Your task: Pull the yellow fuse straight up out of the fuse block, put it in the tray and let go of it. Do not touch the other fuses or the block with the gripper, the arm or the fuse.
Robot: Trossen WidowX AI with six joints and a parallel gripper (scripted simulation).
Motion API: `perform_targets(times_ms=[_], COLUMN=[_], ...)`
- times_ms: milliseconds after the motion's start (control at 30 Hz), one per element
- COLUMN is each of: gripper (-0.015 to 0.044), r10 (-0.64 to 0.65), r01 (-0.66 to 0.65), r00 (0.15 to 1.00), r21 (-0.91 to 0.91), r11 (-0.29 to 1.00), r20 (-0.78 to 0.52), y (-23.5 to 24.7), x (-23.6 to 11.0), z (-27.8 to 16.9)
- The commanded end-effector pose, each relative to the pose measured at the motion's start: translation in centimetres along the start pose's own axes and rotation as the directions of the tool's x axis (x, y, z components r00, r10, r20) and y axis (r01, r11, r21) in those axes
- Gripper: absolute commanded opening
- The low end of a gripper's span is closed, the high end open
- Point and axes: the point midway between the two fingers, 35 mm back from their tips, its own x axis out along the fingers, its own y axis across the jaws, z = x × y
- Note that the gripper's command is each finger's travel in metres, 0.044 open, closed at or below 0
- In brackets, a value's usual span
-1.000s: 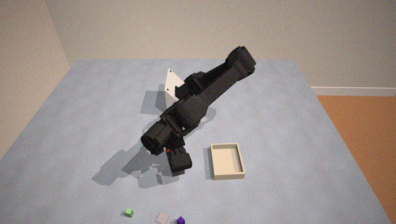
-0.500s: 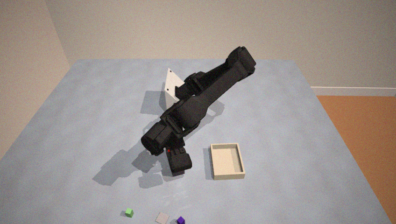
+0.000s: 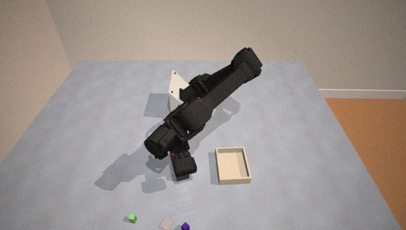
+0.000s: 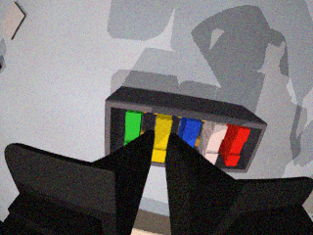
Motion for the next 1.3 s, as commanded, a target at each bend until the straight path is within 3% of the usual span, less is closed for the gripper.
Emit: perform_targets(times_ms=[0, 1267], gripper=[0.0000, 0.0000], r10=[0.001, 0.002], r01=[-0.001, -0.002], r00=[1.000, 1.000], r21=[-0.005, -0.001], r11=[1.000, 1.000], r20=[0.004, 0.004], y=[0.1, 0.0], x=[-0.4, -2.2], z=[0.1, 0.1])
